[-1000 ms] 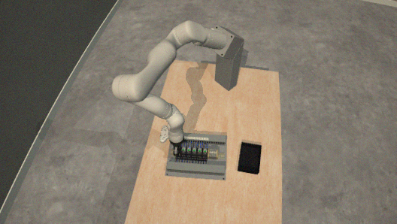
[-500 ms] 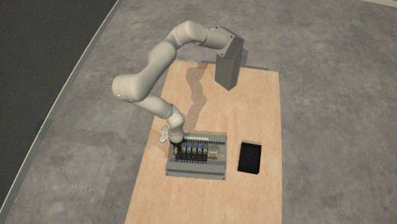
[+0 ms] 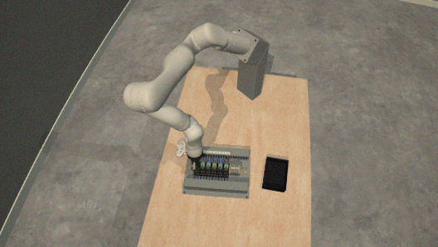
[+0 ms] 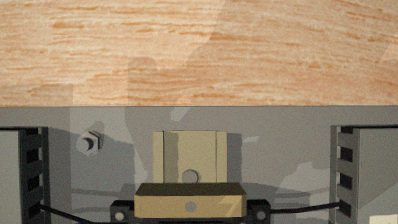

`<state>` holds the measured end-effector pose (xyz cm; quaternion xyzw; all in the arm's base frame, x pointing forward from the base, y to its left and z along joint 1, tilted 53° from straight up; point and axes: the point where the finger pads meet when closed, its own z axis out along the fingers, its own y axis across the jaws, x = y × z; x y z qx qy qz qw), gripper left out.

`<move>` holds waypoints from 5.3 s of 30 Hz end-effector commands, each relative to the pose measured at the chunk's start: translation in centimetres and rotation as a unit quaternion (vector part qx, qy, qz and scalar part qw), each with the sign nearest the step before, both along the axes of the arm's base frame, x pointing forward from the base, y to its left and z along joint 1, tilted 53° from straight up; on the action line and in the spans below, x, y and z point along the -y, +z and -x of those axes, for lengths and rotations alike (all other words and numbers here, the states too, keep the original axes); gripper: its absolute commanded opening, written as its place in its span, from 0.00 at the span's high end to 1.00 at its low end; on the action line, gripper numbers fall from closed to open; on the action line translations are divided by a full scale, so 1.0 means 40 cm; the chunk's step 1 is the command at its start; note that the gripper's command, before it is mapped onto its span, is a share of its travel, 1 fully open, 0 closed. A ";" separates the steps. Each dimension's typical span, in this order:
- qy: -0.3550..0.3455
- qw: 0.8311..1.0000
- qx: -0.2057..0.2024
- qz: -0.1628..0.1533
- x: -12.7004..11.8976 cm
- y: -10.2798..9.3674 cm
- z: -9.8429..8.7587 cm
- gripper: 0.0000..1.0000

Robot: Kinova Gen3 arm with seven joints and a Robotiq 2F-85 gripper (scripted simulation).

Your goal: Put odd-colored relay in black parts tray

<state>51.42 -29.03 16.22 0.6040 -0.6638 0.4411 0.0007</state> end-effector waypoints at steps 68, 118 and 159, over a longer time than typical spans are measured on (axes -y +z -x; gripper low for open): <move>0.016 1.000 0.023 0.010 -0.001 0.006 -0.003 1.00; 0.017 1.000 0.025 0.010 -0.002 0.006 -0.001 1.00; 0.017 1.000 0.025 0.010 -0.002 0.006 -0.001 1.00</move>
